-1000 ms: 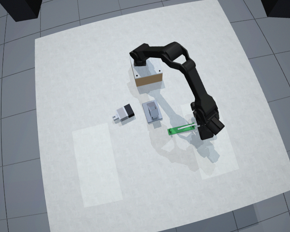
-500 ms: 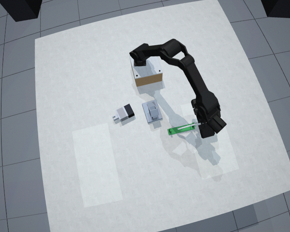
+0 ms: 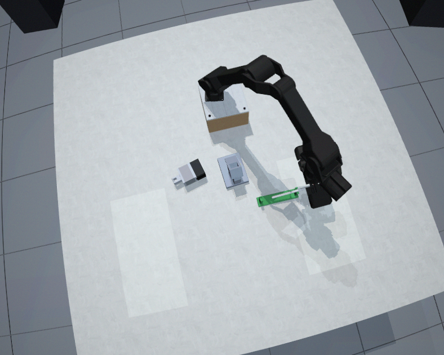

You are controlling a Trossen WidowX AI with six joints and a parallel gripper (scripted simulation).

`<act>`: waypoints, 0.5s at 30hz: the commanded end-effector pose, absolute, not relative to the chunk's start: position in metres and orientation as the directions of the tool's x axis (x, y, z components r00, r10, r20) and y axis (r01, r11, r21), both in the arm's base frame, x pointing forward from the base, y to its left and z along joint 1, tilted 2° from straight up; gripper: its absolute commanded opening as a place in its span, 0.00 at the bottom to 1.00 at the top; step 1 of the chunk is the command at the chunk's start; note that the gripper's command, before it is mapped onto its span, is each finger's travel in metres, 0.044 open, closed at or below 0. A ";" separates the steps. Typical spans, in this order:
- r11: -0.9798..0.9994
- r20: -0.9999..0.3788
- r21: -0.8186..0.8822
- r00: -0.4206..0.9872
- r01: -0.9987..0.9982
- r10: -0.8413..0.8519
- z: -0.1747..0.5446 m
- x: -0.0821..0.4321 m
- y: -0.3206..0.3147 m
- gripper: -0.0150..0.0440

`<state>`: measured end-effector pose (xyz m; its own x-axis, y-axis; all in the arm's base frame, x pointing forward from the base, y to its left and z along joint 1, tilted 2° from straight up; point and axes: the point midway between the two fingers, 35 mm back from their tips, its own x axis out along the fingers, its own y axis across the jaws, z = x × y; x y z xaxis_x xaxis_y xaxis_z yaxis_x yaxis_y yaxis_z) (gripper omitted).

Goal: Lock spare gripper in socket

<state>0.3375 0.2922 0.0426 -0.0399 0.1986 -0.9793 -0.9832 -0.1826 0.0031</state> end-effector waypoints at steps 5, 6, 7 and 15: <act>-0.183 -0.979 0.003 -0.040 -0.983 0.199 0.043 0.338 0.292 0.82; -0.182 -0.979 0.002 -0.039 -0.983 0.198 0.044 0.338 0.290 0.77; -0.181 -0.980 0.000 -0.037 -0.983 0.198 0.050 0.341 0.284 0.73; -0.196 -0.983 -0.020 -0.016 -0.980 0.183 0.096 0.356 0.229 0.56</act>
<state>0.3580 0.2326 0.0914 -0.0139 0.1889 -0.9819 -0.9842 -0.1762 -0.0199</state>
